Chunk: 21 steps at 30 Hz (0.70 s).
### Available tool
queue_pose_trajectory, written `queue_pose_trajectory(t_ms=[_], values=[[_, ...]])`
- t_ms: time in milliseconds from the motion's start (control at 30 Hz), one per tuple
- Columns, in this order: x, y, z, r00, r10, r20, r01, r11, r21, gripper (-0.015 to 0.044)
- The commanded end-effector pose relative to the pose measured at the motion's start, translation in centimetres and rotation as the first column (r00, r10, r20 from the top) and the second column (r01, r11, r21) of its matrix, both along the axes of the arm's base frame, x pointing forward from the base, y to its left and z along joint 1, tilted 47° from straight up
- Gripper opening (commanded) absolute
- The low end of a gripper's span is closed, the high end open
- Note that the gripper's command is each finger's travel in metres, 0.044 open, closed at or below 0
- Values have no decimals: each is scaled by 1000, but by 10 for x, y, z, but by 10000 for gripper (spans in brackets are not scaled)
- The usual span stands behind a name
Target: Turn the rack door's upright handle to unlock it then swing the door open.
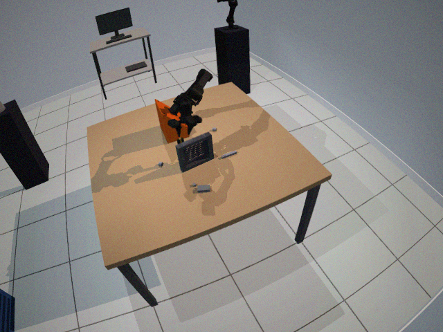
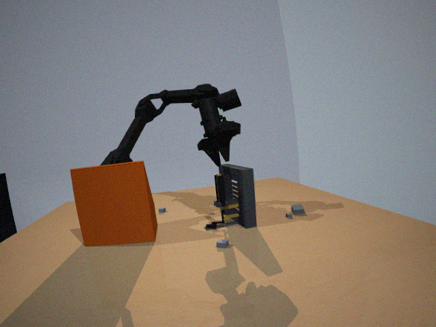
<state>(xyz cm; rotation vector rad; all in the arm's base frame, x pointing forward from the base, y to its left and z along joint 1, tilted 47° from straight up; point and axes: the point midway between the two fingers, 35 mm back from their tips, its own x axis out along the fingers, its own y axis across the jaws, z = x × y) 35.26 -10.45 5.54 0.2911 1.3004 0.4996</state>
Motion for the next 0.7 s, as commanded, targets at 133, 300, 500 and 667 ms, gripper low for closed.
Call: queue_pose_trajectory(t_ms=[133, 300, 500, 667], values=[[-9, -10, -14, 997, 10, -79, 2, 990, 142, 288], [-15, -14, -21, 993, 16, -120, 13, 973, 232, 288], [-17, -16, -24, 990, 17, -137, 21, 961, 275, 288], [-16, -12, -28, 990, 17, -137, 21, 961, 274, 288]])
